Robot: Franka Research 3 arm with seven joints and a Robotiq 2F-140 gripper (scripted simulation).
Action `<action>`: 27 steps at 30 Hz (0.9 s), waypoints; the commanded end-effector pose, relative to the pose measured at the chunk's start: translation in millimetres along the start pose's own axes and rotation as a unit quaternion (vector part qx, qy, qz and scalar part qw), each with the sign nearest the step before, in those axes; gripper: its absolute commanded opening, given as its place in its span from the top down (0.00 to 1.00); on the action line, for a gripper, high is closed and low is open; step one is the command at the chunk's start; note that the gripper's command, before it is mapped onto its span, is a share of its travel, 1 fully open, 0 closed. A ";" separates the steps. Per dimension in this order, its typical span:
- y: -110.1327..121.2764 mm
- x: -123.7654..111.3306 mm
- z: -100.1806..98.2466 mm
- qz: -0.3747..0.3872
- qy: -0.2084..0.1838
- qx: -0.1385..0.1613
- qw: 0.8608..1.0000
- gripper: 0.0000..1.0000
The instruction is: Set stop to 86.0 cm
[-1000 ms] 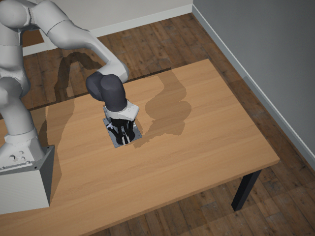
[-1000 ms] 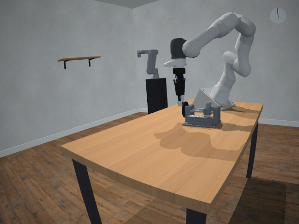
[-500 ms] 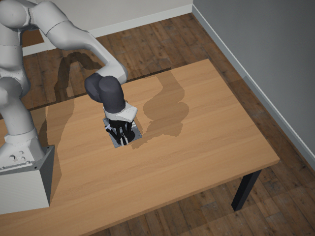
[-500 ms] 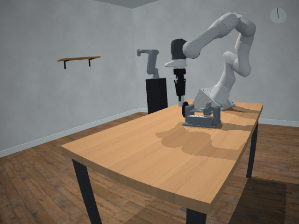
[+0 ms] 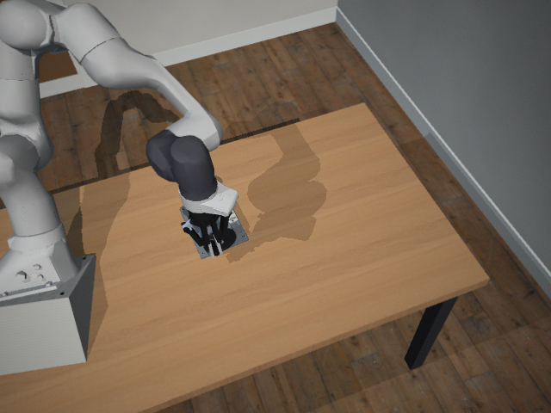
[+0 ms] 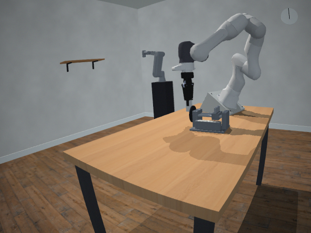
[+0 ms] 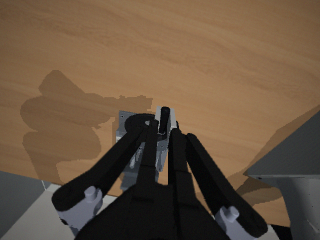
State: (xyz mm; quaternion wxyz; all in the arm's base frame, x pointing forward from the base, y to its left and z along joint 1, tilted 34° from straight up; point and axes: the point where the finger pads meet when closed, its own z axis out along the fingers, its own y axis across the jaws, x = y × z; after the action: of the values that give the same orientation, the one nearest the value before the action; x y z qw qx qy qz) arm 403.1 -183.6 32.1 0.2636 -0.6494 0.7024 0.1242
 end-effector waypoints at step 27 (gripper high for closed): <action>9.3 -0.3 18.7 -0.002 -0.001 -0.002 1.000 0.96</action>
State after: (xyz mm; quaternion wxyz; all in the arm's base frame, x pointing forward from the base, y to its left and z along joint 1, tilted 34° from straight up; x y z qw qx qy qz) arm 397.6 -174.7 18.1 0.2631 -0.6496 0.7020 0.1267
